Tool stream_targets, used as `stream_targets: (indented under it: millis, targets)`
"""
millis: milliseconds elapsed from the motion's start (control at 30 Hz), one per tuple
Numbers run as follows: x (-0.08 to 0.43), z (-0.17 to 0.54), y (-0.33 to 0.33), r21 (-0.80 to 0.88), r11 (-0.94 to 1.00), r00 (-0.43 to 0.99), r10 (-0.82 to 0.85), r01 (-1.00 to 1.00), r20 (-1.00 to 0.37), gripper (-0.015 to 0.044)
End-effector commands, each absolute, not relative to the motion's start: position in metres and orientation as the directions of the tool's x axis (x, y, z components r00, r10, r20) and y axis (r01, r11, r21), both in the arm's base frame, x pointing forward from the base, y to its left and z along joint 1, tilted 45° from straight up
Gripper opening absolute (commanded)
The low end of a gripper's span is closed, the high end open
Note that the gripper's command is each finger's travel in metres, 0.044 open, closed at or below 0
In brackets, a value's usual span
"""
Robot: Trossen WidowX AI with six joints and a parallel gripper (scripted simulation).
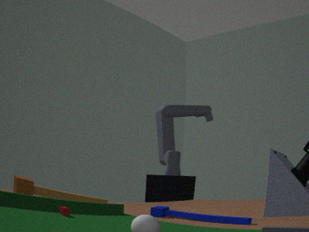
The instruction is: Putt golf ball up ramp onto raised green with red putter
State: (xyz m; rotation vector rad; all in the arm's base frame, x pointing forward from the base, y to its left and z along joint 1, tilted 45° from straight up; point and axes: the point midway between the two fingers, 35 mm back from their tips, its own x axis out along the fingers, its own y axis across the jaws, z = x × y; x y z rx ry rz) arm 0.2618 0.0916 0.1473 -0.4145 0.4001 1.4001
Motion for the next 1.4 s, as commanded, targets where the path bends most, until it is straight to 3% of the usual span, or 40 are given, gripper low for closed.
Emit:
stream_targets:
  millis: [0,733,1267,1367]
  targets:
    - [0.262,0.139,0.102,-0.044,0.123,0.129,0.859,-0.991,-0.496,0.044]
    - [0.265,0.121,0.121,-0.044,0.123,0.129,0.859,-0.991,-0.495,0.044]
    - [0.265,0.124,0.119,-0.046,0.121,0.128,0.86,-0.992,-0.494,0.002]
    - [0.265,0.124,0.119,-0.046,0.121,0.128,0.86,-0.992,-0.494,0.0]
